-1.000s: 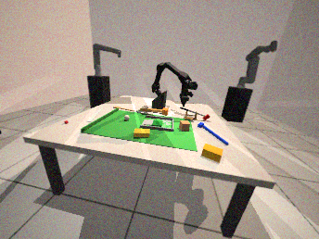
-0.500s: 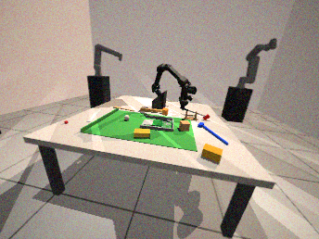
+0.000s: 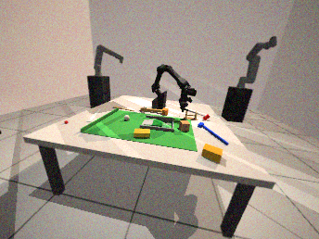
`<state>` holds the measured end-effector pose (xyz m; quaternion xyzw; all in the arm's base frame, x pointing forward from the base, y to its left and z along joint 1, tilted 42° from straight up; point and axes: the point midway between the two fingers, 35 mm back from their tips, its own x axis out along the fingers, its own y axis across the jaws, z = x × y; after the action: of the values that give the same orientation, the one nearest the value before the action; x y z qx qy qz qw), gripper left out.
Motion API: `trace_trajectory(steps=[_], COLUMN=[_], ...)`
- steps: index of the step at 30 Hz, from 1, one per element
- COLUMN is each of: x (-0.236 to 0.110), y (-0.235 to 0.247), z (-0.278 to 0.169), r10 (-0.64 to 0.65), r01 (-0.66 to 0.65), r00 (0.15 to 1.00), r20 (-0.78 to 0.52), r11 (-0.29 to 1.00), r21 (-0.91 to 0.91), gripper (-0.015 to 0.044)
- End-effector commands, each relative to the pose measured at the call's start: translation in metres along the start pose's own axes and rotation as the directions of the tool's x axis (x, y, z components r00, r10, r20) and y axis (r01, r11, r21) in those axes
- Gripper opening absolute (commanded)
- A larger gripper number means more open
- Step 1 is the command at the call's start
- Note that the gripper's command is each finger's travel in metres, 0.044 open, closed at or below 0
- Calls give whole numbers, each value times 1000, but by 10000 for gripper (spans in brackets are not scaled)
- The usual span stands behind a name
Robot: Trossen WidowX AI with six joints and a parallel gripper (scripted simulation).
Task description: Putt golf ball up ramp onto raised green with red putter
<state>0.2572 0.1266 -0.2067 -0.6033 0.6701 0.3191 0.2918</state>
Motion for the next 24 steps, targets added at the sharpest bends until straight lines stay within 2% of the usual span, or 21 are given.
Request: trace_trajectory(steps=[1,5,20,24], x=[9,9,6,6], y=[2,2,1,1], z=[-2,-2,-1,-1], r10=[6,6,4,4], r01=[-6,-6,-4,-4], r00=[1000,1000,1000,1000], r20=[-9,-9,-4,-4], r11=[1000,1000,1000,1000], r21=[-5,-4,-1,-1], gripper=[440,440,46,20])
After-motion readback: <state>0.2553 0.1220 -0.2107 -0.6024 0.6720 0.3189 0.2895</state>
